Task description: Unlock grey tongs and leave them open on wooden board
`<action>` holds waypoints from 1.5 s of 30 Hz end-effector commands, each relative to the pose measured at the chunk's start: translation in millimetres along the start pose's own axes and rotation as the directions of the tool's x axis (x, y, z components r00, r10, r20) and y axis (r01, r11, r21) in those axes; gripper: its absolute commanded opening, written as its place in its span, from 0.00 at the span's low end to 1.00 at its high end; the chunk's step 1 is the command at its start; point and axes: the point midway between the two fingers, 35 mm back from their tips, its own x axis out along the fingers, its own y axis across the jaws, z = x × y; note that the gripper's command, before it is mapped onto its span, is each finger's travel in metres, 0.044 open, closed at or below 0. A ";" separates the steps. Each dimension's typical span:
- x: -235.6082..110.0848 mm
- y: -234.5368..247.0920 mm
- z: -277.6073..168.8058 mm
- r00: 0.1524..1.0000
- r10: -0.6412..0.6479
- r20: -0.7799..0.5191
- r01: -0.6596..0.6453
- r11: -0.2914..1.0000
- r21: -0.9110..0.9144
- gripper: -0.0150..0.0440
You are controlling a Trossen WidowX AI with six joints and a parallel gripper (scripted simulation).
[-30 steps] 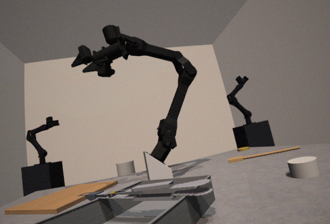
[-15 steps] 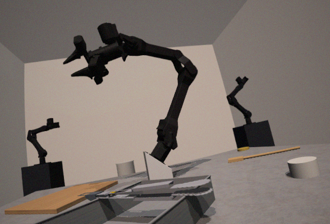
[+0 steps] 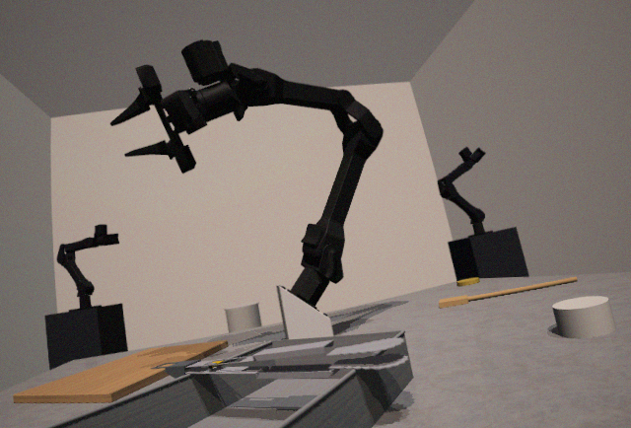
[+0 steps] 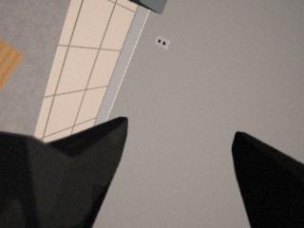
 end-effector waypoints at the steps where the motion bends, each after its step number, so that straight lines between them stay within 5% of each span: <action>1: 12.2 40.9 63.3 0.982 0.086 0.167 -0.155 0.874 0.461 0.69; 13: 12.4 82.7 121.6 0.931 0.180 0.316 -0.364 0.488 0.794 0.69; 25: 5.0 131.2 170.8 0.851 0.292 0.436 -0.441 -0.055 0.896 0.69; 35: -6.4 175.3 203.6 0.765 0.395 0.510 -0.299 -0.484 0.823 0.69; 45: -21.7 221.5 228.3 0.664 0.500 0.557 0.028 -0.760 0.649 0.69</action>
